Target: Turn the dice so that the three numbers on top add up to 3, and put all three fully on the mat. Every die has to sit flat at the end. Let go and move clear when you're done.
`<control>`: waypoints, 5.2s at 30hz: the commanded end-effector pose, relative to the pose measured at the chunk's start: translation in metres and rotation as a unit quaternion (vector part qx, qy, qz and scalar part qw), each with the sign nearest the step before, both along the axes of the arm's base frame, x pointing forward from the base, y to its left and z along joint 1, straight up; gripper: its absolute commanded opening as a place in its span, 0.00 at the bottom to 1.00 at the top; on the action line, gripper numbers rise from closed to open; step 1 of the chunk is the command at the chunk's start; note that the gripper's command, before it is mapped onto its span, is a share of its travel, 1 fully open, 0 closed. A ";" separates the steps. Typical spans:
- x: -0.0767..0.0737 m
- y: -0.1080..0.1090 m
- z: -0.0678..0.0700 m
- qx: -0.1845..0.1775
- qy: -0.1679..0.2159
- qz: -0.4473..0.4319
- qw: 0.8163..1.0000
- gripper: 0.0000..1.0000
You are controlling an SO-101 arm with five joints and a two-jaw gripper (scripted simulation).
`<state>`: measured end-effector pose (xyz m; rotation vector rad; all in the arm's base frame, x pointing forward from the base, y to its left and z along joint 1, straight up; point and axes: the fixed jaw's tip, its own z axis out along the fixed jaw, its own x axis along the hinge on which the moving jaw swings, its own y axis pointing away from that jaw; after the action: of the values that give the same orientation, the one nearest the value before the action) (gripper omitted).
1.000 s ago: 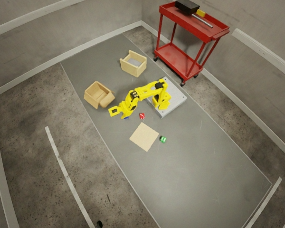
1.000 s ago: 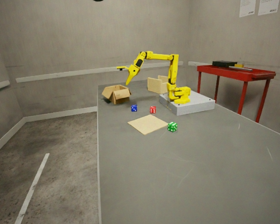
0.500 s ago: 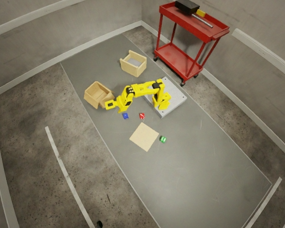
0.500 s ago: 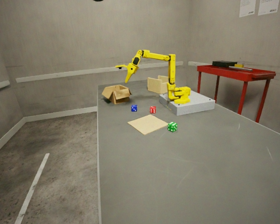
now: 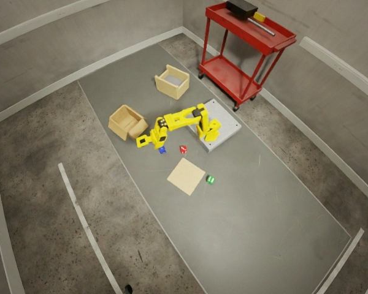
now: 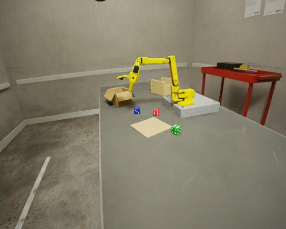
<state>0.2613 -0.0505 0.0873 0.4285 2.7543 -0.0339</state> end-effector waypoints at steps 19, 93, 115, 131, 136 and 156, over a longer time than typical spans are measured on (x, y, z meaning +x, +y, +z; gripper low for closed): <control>-0.023 0.003 -0.076 0.038 0.165 -0.005 0.985 0.35; -0.027 0.001 -0.122 0.041 0.175 -0.009 0.984 0.35; -0.029 -0.006 -0.122 0.041 0.175 -0.009 0.984 0.23; -0.030 -0.009 -0.122 0.041 0.175 -0.009 0.984 0.16; -0.030 -0.009 -0.122 0.041 0.175 -0.009 0.984 0.16; -0.030 -0.009 -0.122 0.041 0.175 -0.009 0.984 0.00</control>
<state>0.2364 -0.0591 -0.0303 0.5078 3.0854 -0.0036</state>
